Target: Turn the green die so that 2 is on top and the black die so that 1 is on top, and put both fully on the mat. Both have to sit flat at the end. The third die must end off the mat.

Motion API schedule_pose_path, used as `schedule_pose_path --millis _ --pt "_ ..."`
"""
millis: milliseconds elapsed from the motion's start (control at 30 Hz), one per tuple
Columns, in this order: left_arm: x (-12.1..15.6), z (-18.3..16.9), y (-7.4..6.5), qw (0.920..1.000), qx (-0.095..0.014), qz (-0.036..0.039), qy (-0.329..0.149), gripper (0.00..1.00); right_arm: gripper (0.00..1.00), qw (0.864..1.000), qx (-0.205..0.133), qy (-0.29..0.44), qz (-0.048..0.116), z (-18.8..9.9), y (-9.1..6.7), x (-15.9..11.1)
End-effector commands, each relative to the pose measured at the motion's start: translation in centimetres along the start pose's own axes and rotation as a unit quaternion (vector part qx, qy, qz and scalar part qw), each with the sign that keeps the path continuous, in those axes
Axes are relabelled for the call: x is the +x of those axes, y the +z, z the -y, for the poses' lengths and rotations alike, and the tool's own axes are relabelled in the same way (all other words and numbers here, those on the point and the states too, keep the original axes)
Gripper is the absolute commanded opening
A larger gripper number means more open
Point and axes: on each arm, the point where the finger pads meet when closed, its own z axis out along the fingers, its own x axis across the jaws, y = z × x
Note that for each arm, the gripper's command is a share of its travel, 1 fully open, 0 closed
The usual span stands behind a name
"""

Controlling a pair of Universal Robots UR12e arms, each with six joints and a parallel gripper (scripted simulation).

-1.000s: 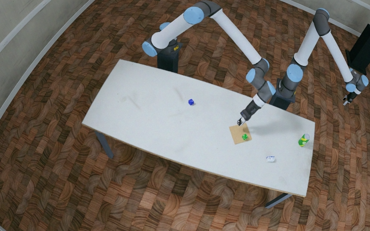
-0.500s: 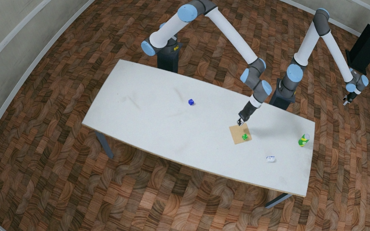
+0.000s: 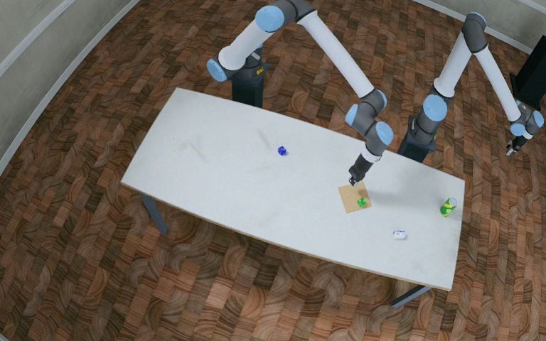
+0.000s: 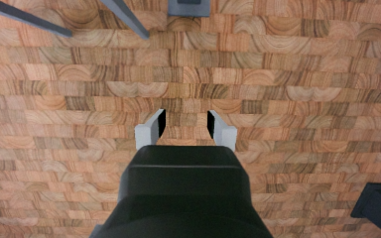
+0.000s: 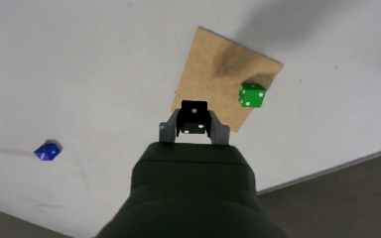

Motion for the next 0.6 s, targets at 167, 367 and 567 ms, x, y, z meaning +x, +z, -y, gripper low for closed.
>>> schedule_pose_path --millis 167,367,567 --pt "0.21 0.07 0.19 1.0 0.001 -0.0007 -0.001 1.0 0.57 0.999 0.032 -0.003 -0.003 0.3 -0.31 -0.04" --pt "0.21 0.07 0.19 1.0 0.001 -0.0007 -0.001 1.0 0.57 0.998 0.06 -0.003 -0.001 0.27 -0.15 -0.09" --pt "0.21 0.07 0.19 1.0 0.001 -0.0007 -0.001 1.0 0.57 0.992 0.123 -0.003 -0.001 0.14 -0.13 -0.09"
